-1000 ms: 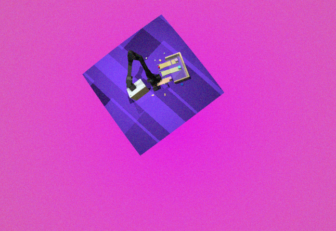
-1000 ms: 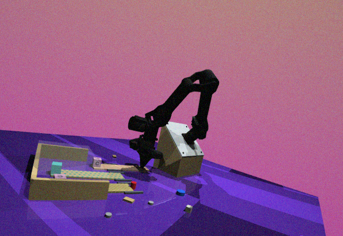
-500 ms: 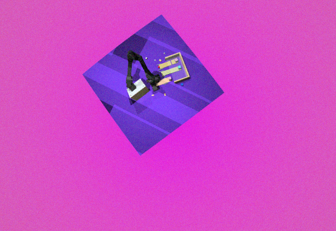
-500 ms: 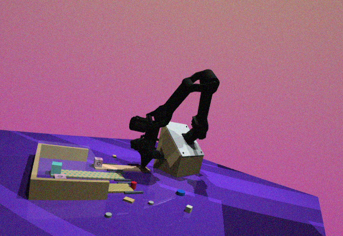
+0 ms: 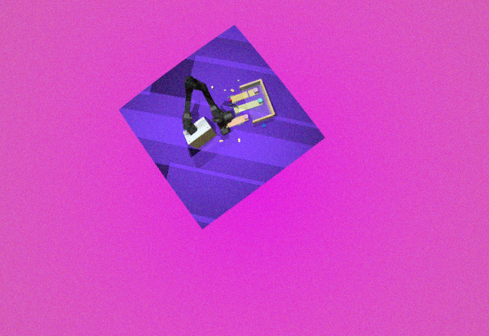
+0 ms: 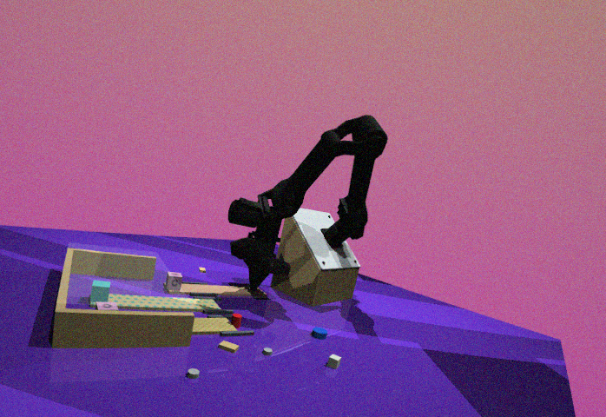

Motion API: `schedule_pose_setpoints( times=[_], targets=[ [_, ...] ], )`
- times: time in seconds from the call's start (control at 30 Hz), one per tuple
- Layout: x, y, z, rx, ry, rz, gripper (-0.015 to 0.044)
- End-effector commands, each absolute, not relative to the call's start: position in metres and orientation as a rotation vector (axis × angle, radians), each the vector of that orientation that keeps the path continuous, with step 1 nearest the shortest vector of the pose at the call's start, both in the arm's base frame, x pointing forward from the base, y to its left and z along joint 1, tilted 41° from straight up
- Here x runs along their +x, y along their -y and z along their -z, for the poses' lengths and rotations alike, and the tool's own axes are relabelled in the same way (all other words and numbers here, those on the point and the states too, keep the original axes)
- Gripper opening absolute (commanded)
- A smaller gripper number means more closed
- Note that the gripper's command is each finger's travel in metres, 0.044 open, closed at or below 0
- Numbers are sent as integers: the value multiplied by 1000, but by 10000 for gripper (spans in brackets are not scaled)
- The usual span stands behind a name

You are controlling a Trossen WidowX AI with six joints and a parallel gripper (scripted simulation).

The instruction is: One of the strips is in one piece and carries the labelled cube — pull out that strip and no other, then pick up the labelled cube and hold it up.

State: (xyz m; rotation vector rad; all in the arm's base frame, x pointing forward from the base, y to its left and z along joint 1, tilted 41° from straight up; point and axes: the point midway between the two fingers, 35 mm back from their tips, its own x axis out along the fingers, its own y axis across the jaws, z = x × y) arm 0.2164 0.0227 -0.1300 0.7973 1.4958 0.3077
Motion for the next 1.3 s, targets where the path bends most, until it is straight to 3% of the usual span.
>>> schedule_pose_setpoints(
  times=[0.0, 0.7, 1.27],
  targets=[
    [204, -31, 131, 798, -1535, -322, 0],
    [214, 5, 98, 796, -1534, -320, 0],
    [285, 30, 99, 916, -1568, -201, 440]
  ],
)
